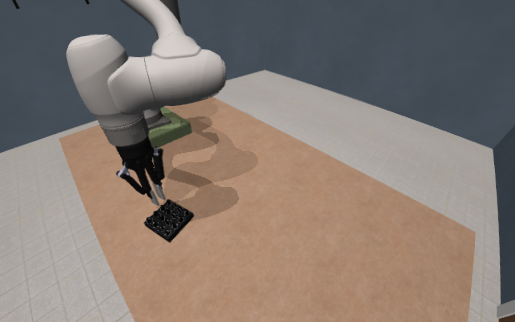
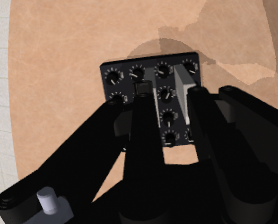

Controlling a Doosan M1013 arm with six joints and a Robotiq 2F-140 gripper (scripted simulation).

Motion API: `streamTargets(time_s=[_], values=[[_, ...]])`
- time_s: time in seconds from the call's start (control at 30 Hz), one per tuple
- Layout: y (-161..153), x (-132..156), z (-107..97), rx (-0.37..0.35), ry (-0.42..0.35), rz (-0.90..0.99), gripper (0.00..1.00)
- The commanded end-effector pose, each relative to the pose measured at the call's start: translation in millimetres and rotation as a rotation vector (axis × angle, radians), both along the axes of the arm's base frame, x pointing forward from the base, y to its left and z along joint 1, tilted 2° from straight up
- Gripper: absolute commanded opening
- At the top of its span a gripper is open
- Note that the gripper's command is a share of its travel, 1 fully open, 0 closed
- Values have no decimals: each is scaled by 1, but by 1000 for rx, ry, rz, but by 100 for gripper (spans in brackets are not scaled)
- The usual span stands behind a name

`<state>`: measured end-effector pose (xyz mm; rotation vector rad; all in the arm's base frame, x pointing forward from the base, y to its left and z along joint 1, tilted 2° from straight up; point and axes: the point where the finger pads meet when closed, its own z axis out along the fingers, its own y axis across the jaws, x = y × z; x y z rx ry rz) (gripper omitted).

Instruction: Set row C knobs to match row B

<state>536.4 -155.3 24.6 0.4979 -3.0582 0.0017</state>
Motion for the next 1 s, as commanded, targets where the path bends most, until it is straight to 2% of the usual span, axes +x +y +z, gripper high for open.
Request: streamTargets(time_s=[0.0, 0.17, 0.2, 0.33, 0.53, 0.6, 0.97], values=[[0, 0, 0, 0, 0, 0, 12], [0, 0, 0, 0, 0, 0, 12], [0, 0, 0, 0, 0, 0, 100], [0, 0, 3, 0, 0, 0, 100], [0, 1, 24, 0, 0, 0, 100], [0, 1, 24, 0, 0, 0, 100], [1, 4, 86, 0, 0, 0, 100]])
